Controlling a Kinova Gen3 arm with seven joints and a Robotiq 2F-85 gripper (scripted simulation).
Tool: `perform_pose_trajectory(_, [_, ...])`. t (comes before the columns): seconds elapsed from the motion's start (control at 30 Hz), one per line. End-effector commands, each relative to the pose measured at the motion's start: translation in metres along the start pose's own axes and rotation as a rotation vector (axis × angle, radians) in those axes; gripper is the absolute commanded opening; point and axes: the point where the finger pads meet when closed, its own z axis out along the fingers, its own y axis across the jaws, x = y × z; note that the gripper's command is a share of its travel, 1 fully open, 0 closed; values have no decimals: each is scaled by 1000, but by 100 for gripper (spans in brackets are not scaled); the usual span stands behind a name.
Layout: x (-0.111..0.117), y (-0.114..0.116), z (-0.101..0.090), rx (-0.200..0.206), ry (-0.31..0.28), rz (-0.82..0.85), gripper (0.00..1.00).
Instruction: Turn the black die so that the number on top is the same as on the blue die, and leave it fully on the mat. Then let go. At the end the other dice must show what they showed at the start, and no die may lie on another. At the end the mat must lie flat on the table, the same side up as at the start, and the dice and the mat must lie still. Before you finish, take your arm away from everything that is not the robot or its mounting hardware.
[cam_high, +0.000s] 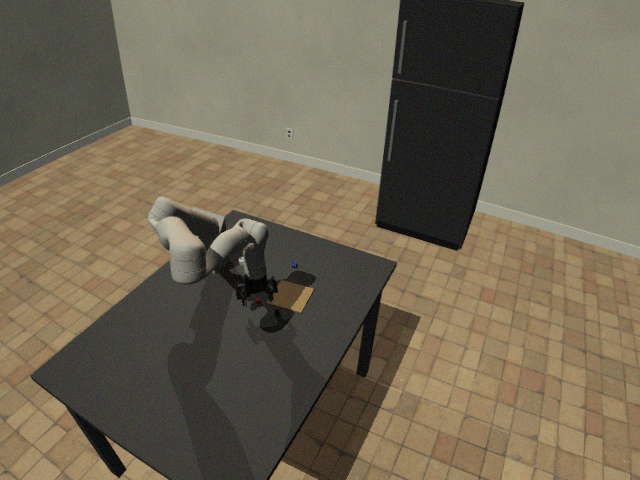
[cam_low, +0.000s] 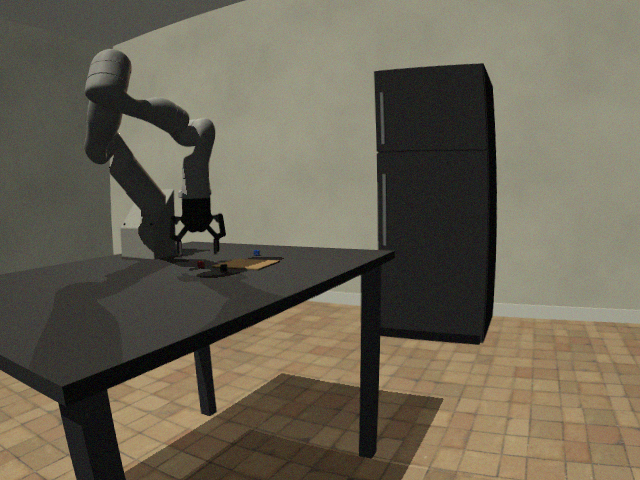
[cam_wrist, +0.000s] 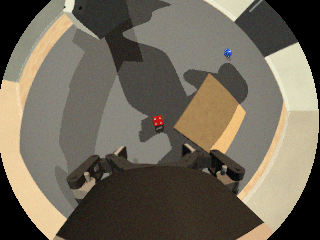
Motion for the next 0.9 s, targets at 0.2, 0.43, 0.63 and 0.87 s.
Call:
perform_pose_trajectory(0.2, [6,7,-1,-1,-1,-1,100])
perform_pose_trajectory(0.43, [28,32,-1,-1,-1,-1,100])
perform_pose_trajectory(0.63, [48,55,-1,-1,-1,-1,100])
perform_pose_trajectory(0.87, [93,104,-1,-1,-1,-1,100])
